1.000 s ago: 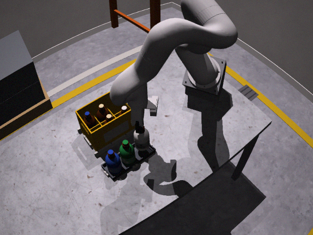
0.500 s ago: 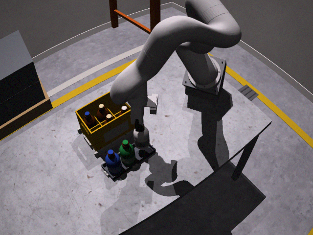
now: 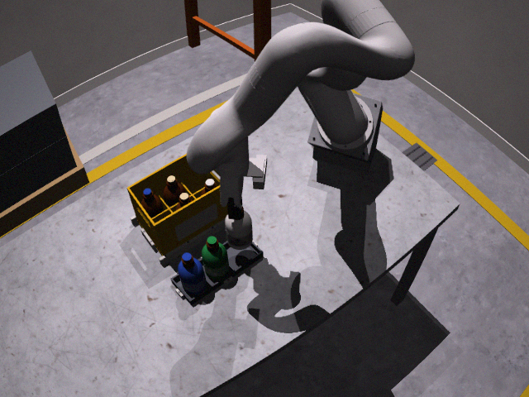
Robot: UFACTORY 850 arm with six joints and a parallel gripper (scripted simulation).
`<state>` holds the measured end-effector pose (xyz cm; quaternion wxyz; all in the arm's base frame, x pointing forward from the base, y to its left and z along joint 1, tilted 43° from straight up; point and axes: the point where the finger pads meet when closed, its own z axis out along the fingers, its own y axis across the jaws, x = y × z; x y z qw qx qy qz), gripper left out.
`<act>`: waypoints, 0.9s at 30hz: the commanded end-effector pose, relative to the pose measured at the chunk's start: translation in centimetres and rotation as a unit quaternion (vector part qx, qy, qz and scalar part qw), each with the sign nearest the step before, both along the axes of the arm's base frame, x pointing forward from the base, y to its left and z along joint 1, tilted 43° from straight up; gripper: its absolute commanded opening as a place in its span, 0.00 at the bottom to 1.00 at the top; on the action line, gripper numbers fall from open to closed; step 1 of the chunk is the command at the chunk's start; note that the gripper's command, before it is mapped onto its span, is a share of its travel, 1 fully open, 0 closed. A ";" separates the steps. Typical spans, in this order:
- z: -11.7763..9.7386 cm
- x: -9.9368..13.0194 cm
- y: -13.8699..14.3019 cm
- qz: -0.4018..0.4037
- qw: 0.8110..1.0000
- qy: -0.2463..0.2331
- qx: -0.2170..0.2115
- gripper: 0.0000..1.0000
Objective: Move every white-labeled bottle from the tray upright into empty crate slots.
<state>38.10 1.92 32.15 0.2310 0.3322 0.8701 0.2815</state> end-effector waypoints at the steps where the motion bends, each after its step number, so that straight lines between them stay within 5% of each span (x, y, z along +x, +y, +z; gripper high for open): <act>1: 0.5 -0.3 -0.2 0.000 1.000 0.000 0.000 0.00; 27: 2.4 -1.8 -1.1 0.000 1.000 0.000 0.000 0.00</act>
